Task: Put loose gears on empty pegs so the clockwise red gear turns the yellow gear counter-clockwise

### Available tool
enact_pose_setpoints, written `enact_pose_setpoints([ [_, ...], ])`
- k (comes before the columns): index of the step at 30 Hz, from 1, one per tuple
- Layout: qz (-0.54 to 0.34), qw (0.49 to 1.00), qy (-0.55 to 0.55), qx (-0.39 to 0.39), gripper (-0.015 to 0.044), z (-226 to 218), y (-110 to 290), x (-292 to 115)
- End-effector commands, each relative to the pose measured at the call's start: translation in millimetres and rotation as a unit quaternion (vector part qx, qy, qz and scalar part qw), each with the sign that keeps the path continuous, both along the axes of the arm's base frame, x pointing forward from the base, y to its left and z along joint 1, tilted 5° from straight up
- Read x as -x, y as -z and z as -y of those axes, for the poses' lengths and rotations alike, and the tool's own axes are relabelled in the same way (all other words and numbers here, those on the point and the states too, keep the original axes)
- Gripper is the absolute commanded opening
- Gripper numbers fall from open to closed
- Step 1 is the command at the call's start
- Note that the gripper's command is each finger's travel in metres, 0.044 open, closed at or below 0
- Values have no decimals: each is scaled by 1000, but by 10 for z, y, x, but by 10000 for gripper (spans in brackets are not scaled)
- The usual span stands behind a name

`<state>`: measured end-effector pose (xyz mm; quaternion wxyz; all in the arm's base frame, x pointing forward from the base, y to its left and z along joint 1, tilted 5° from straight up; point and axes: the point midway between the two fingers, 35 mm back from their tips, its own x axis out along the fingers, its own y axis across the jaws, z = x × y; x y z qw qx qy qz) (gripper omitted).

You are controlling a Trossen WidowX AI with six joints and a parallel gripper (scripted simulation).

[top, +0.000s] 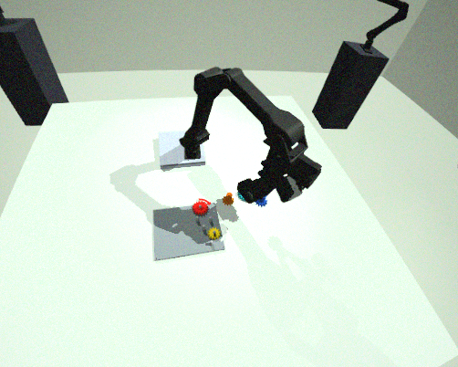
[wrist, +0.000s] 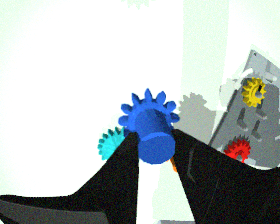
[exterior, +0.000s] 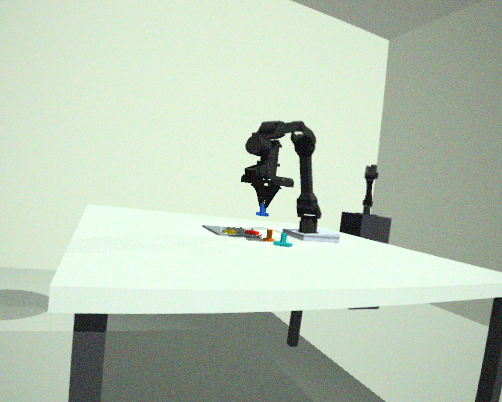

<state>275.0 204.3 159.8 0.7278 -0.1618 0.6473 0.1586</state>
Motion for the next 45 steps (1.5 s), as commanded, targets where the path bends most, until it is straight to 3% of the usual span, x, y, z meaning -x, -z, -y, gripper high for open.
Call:
enact_pose_setpoints([
  [1, 1, 1000, 3, 2, 0, 9, -86, 13],
  [22, 1, 1000, 3, 2, 0, 43, -492, 116],
  [45, 2, 1000, 8, 11, 0, 511, -305, -68],
])
